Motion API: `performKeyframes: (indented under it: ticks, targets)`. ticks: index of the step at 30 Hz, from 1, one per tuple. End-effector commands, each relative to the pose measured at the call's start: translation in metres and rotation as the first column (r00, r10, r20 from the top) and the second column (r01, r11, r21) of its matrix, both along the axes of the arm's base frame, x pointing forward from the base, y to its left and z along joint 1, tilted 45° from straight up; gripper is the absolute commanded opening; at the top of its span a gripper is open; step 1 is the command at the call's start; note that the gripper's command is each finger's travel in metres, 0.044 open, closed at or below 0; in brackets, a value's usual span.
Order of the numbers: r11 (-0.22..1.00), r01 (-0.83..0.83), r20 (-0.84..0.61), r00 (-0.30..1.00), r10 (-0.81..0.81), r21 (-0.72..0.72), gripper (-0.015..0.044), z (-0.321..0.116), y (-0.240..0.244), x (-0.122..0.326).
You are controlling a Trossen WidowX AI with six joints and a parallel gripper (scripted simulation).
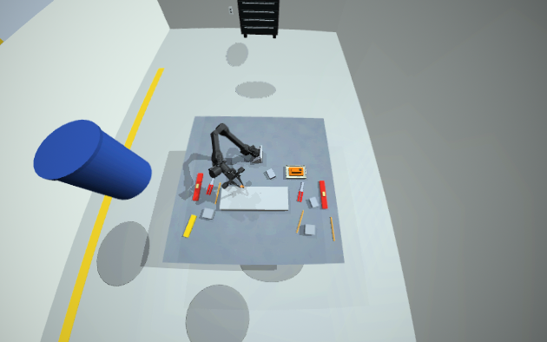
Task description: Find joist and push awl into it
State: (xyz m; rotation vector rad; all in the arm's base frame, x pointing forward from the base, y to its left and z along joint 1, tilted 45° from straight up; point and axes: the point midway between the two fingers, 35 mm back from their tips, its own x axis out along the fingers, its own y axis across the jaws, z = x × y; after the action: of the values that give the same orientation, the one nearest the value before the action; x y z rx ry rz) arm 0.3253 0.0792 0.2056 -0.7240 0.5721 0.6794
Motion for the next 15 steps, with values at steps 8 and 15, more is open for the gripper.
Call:
performKeyframes:
  ticks: [8, 15]
  targets:
    - [0.985, -0.174, -0.122, 0.978, 0.172, -0.006, 0.0, -0.029, 0.026, 0.016]
    - [0.959, -0.282, -0.186, 0.942, 0.278, 0.007, 0.0, -0.048, 0.041, 0.024]
